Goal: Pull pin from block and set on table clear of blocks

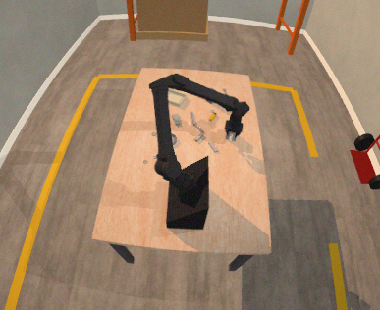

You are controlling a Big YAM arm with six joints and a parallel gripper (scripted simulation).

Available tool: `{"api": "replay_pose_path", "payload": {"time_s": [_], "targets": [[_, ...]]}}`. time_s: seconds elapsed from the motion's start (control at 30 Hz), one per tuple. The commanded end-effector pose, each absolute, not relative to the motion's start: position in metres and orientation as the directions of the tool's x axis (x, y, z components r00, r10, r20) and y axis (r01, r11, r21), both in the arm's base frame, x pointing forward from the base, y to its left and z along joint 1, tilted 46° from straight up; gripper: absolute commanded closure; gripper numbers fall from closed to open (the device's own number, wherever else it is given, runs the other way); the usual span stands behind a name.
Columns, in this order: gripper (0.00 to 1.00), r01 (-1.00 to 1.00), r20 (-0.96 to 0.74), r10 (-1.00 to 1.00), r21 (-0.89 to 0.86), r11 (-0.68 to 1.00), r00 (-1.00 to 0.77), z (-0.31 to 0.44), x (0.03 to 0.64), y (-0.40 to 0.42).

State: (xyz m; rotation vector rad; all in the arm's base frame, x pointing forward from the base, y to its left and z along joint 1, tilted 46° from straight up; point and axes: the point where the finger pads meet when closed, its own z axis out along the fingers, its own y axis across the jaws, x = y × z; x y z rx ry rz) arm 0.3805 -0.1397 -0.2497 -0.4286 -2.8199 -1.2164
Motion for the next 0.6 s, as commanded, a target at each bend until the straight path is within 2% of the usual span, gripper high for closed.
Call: {"api": "replay_pose_path", "payload": {"time_s": [0.0, 0.57], "targets": [[0.56, 0.271, 0.162, 0.223, 0.707, 0.654, -0.961, -0.2589, 0.3813, -0.1242], [0.56, 0.272, 0.164, 0.223, 0.707, 0.653, -0.961, -0.2615, 0.3806, -0.1214]]}}
